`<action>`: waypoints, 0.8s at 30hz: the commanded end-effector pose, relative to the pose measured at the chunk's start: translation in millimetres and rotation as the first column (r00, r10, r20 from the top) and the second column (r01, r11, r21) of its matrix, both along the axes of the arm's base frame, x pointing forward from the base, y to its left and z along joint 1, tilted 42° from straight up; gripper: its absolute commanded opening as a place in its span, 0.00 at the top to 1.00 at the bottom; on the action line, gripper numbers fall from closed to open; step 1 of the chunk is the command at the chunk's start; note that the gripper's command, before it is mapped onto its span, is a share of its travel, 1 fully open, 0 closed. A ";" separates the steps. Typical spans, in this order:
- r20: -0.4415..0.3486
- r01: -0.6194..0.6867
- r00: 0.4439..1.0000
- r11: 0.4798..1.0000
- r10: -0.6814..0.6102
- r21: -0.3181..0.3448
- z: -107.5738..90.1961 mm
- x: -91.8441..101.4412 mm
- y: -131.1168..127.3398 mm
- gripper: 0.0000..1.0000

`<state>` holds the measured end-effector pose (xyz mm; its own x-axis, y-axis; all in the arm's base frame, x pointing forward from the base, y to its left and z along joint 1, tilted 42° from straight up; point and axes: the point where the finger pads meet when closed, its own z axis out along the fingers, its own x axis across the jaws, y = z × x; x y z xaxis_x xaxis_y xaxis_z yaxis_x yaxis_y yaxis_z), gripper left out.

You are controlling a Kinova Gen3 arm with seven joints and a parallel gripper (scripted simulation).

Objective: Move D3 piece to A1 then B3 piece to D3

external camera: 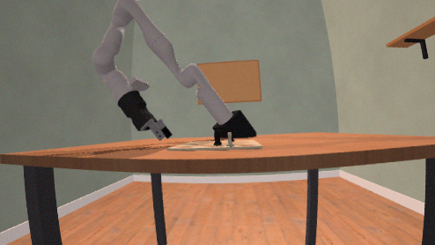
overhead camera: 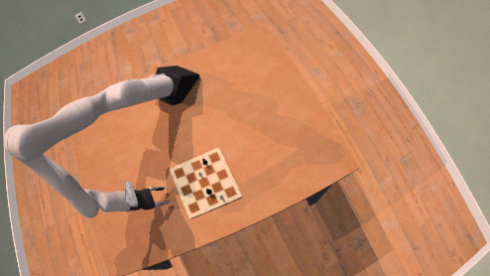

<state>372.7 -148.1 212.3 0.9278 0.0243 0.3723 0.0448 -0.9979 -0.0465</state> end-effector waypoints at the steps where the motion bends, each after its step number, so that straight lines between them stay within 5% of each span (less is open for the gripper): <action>1: -0.005 -0.017 1.000 1.000 0.017 -0.007 -1.8 -1.3 1.9 0.00; 10: -0.010 -0.009 1.000 1.000 0.009 -0.002 7.8 -8.1 9.4 0.00; 24: -0.005 -0.008 1.000 1.000 0.008 -0.006 54.9 -27.9 40.9 0.00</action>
